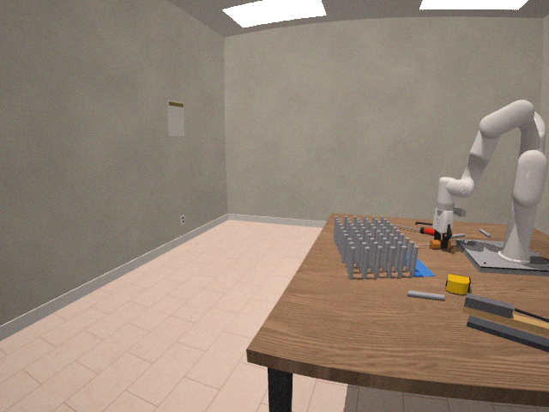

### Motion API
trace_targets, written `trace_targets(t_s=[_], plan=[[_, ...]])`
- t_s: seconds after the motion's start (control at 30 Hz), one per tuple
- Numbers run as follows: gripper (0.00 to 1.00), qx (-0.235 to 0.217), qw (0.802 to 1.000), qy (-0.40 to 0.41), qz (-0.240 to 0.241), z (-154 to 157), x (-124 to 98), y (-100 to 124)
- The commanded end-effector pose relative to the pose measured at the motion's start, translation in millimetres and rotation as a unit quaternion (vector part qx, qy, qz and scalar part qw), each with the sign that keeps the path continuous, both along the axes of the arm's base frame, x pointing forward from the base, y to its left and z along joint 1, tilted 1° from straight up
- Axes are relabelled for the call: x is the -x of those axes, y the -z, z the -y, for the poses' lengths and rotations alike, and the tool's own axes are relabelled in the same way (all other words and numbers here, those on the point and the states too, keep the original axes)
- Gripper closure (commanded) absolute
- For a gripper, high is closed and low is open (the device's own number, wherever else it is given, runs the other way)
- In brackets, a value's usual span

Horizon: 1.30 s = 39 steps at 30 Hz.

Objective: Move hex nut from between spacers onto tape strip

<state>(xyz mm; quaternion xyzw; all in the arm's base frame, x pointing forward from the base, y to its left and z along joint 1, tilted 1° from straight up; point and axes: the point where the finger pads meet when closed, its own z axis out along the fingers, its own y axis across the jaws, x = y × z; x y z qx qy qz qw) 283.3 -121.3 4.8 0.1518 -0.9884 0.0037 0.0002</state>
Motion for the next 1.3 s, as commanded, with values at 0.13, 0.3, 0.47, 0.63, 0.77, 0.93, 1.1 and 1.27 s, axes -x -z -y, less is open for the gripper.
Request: trace_targets(t_s=[0.13, 0.3, 0.47, 0.63, 0.77, 0.93, 1.1, 1.27], plan=[[0.35, 0.001, 1.0, 0.0, 0.002, 0, -1, -16], [0.35, 0.001, 1.0, 0.0, 0.002, 0, -1, -26], [0.35, 0.001, 1.0, 0.0, 0.002, 0, -1, -46], [0.35, 0.001, 1.0, 0.0, 0.002, 0, -1, -66], [0.35, 0.001, 1.0, 0.0, 0.002, 0, -1, -80], [0.35, 0.001, 1.0, 0.0, 0.002, 0, -1, -89], [0.35, 0.001, 1.0, 0.0, 0.002, 0, -1, -97], [0.35, 0.001, 1.0, 0.0, 0.002, 0, -1, -99]])
